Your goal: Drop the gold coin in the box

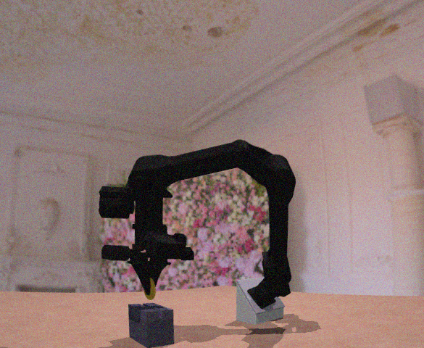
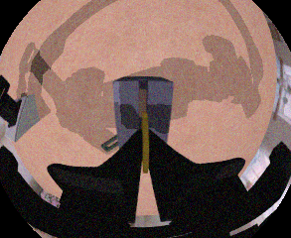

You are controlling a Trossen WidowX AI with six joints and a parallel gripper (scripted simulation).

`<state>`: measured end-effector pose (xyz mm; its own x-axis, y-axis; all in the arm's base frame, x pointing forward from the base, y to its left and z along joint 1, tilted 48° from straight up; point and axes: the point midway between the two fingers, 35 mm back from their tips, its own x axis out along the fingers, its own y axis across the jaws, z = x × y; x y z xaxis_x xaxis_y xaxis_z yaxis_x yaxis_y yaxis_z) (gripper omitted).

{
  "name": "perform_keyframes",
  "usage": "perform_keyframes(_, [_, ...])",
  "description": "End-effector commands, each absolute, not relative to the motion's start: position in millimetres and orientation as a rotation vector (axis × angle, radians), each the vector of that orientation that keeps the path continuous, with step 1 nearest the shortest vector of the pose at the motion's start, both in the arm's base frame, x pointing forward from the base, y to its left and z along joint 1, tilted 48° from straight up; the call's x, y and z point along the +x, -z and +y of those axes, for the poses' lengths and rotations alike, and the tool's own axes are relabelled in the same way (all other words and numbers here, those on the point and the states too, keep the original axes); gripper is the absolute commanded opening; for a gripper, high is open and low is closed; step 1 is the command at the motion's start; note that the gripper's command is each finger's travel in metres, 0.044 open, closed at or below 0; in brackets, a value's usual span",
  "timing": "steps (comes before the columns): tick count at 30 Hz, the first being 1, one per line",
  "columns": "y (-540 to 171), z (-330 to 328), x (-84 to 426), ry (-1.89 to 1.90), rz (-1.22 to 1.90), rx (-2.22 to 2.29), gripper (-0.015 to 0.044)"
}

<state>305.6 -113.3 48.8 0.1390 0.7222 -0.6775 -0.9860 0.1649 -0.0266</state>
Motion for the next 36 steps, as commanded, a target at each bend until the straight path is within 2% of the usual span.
perform_keyframes(1, [-47.1,-110.6,304.8,-1.324,0.598,-0.532,0.0000])
perform_keyframes(27, [-38.8,-101.5,306.6,-1.324,0.597,-0.533,0.0000])
perform_keyframes(33, [-40.2,-103.6,307.3,-1.325,0.597,-0.541,0.0157])
perform_keyframes(36, [-40.2,-103.6,307.3,-1.325,0.597,-0.541,0.0161])
